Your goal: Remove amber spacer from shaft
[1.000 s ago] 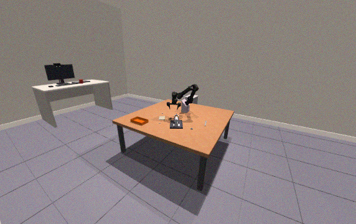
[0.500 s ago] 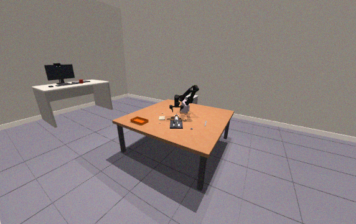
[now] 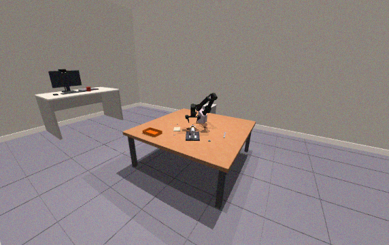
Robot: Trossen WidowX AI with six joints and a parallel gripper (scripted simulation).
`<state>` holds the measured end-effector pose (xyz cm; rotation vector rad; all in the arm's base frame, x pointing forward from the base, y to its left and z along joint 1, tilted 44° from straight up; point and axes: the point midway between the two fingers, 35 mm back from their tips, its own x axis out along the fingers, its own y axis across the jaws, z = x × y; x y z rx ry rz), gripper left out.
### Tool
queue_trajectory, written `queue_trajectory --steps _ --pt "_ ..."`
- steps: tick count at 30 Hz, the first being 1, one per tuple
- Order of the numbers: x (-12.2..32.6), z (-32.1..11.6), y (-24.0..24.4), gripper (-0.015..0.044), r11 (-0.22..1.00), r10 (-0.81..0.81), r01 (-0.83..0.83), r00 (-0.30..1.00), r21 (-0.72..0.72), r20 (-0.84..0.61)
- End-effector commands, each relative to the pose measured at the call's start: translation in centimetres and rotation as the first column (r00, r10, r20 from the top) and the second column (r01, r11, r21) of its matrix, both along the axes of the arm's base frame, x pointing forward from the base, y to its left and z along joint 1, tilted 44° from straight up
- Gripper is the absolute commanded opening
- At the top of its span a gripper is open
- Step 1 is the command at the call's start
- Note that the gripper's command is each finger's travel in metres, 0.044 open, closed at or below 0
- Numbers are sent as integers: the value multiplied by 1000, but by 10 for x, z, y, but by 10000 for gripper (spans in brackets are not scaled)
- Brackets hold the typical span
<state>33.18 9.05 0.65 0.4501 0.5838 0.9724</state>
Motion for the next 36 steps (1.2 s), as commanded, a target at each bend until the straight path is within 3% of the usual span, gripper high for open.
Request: queue_trajectory --steps 1,36 --pt "-1 -1 0 440 1000 -4 4 1000 -2 -5" --pt "9 -4 14 440 1000 -3 3 1000 -4 -6"
